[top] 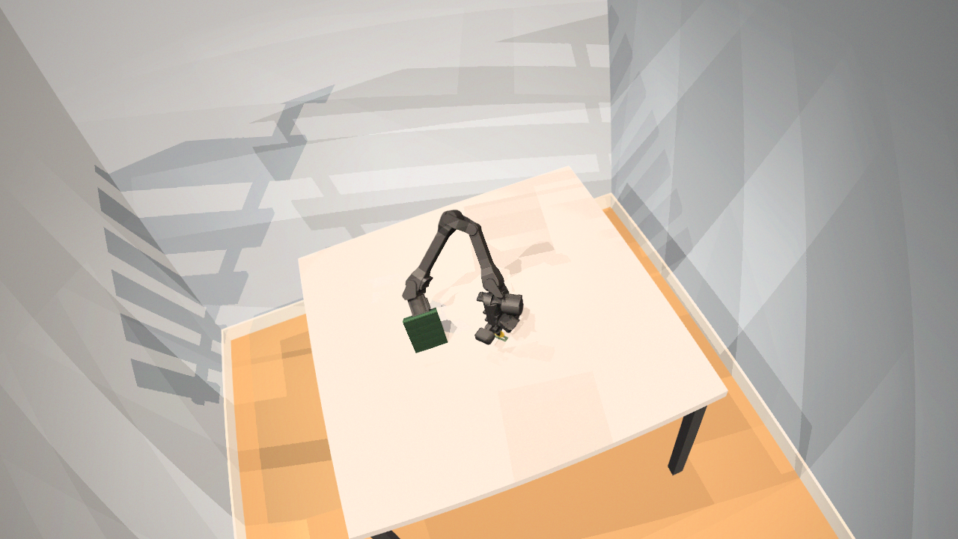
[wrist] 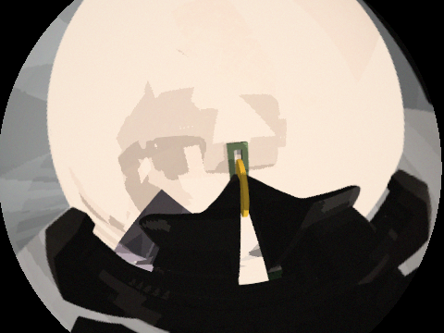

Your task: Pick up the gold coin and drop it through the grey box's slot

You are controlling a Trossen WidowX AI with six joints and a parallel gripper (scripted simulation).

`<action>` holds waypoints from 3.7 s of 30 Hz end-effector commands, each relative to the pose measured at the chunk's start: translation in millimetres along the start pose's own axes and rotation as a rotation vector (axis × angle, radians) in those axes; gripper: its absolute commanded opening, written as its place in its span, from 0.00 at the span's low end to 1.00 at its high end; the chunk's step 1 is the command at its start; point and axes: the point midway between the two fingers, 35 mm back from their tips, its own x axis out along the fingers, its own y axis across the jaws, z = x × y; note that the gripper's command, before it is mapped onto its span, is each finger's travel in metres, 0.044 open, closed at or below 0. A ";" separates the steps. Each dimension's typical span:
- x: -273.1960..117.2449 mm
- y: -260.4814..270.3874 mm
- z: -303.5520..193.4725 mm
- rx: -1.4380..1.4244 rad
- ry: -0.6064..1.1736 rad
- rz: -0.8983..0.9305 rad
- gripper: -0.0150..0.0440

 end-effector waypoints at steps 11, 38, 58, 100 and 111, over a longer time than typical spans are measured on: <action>-13.5 -0.4 1.0 0.010 0.003 -0.001 0.25; -80.4 -0.2 1.7 0.010 0.001 -0.003 0.25; -95.1 0.9 0.2 0.364 0.002 -0.003 0.25; -98.1 48.6 -16.7 0.958 -0.007 -0.003 0.25; -97.8 72.6 -30.1 0.956 -0.005 -0.002 0.25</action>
